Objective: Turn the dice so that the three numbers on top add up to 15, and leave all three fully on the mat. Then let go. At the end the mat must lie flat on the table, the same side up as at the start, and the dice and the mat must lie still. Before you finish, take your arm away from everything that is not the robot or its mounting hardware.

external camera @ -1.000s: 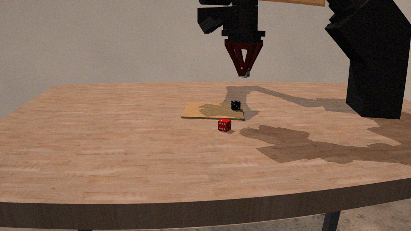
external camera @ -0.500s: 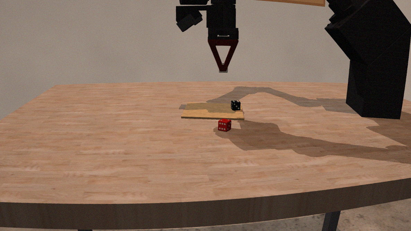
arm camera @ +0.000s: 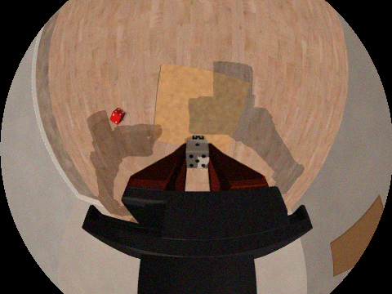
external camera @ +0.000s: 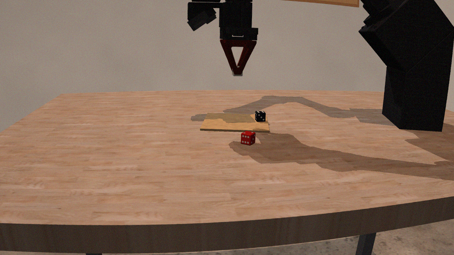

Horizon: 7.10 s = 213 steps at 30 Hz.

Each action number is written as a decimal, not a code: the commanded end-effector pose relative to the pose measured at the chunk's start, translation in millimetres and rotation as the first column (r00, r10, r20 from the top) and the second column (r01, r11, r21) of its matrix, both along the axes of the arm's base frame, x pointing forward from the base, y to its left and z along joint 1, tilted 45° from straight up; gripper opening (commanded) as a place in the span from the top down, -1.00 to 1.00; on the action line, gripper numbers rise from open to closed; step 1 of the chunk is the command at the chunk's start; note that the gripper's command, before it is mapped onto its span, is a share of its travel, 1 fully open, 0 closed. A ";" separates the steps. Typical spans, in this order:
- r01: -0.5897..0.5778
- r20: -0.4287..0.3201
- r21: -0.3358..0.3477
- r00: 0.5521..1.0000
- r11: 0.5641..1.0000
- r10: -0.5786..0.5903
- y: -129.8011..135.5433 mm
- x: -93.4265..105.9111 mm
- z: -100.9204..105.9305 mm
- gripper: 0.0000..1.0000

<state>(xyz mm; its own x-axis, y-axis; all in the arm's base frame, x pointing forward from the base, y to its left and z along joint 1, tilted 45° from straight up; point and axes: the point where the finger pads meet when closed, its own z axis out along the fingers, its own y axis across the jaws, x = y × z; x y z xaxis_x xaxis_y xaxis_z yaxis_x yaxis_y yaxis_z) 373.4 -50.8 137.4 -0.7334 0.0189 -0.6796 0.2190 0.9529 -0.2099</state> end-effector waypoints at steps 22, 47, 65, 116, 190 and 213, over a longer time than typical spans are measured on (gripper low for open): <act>-0.005 0.016 -0.011 1.000 1.000 0.005 -19.9 39.8 -27.3 0.70; -0.011 -0.002 -0.009 1.000 1.000 0.011 -30.8 64.7 -68.5 0.70; -0.011 -0.002 -0.009 1.000 1.000 0.011 -30.8 64.6 -68.5 0.70; -0.017 -0.012 -0.011 1.000 1.000 0.017 -29.4 65.7 -67.7 0.70; -0.023 -0.010 -0.014 1.000 1.000 0.023 -26.2 61.7 -72.2 0.70; -0.013 -0.004 -0.013 1.000 1.000 0.013 -32.4 65.6 -72.6 0.70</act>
